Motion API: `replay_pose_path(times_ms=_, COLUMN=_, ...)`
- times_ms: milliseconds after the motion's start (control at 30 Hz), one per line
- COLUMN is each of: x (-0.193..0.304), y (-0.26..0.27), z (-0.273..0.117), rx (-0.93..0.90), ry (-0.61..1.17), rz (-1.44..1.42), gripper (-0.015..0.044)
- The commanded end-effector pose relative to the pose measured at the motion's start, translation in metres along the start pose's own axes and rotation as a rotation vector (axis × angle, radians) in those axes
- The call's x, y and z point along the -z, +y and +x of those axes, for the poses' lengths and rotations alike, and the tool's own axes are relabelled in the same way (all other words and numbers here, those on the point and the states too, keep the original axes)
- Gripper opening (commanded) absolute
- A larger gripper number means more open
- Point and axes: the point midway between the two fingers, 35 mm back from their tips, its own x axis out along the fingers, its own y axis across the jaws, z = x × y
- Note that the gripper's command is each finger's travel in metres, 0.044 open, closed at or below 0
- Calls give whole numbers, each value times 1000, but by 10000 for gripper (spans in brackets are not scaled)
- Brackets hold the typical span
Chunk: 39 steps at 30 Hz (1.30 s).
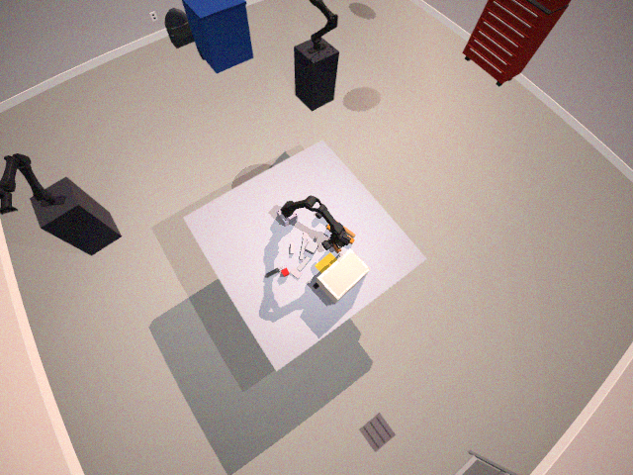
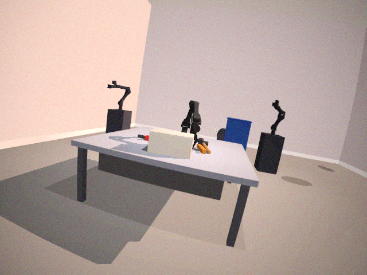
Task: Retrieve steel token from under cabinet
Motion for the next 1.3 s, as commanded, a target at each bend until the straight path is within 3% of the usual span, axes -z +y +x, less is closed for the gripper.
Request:
replay_pose_path(times_ms=0, x=-6, y=0, z=0, rx=-2, ry=-4, rz=-3, gripper=0)
replay_pose_path(times_ms=1267, x=-23, y=-23, z=2, rx=0, ry=-5, rz=-3, gripper=0)
